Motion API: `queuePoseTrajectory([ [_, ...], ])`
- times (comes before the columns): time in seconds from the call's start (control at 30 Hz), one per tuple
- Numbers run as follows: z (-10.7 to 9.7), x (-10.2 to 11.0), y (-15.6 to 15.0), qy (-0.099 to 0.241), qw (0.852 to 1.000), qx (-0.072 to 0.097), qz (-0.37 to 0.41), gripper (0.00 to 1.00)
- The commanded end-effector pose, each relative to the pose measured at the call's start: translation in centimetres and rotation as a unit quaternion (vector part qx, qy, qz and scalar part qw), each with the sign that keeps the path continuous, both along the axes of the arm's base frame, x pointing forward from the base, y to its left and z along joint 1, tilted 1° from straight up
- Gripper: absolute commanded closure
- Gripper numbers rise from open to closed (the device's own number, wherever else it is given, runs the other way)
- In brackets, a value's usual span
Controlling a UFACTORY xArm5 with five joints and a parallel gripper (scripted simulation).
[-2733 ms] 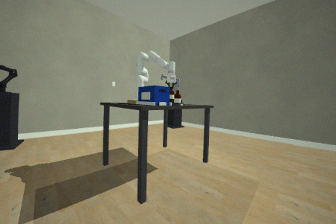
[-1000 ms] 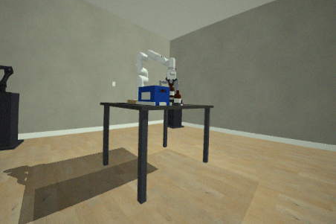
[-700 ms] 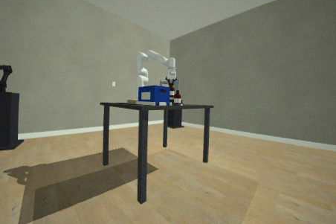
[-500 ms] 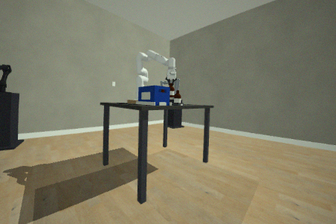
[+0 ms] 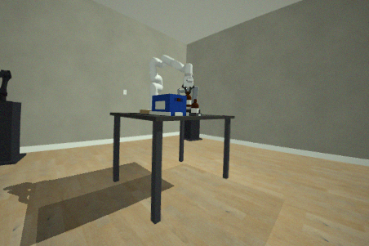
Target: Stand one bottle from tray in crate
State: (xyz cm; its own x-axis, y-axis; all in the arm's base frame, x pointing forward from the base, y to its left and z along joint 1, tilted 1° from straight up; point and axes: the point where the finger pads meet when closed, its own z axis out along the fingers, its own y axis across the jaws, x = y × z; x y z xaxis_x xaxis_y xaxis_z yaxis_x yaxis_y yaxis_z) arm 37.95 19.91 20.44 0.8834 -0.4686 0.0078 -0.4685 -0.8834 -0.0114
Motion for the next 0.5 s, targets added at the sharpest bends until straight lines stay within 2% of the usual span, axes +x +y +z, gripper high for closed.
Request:
queuePoseTrajectory([
  [0.0, 0.24, 0.09, 0.05, -0.002, 1.000, 0.001, 0.000, 1.00],
  [0.47, 1.21, 0.07, 0.03, -0.002, 1.000, 0.001, 0.000, 1.00],
])
